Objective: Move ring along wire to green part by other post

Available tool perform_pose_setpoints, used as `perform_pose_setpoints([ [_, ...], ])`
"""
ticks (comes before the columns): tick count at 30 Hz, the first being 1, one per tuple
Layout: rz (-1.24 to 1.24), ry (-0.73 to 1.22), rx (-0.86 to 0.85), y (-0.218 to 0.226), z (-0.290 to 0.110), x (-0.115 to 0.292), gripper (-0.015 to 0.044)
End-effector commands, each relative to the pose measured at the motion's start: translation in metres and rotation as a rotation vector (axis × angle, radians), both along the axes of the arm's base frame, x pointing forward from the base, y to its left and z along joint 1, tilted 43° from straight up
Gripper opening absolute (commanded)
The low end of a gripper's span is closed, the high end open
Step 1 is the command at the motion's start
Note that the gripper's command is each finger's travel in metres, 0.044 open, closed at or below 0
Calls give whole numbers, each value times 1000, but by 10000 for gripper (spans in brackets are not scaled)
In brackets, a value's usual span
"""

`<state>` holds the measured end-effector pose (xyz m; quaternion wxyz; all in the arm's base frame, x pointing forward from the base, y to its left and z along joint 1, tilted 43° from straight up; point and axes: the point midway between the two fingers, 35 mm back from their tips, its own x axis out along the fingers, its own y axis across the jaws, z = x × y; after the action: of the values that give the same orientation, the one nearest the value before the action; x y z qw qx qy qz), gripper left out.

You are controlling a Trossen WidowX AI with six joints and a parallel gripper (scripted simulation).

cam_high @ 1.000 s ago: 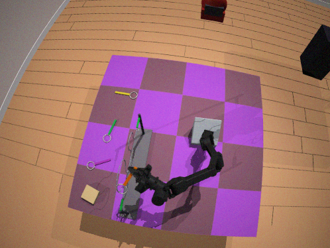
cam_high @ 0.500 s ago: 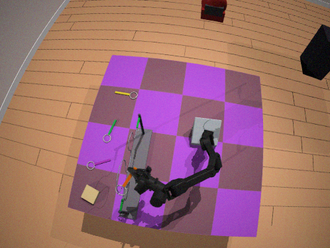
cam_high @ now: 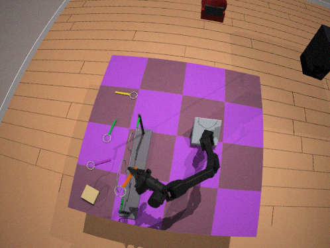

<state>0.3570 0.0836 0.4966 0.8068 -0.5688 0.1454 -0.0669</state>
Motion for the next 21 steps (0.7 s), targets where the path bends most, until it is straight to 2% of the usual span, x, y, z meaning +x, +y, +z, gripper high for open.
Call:
perform_pose_setpoints([
  [1, 2, 9, 60, 1, -2, 1, -150],
  [21, 6, 47, 310, 5, -9, 0, -150],
])
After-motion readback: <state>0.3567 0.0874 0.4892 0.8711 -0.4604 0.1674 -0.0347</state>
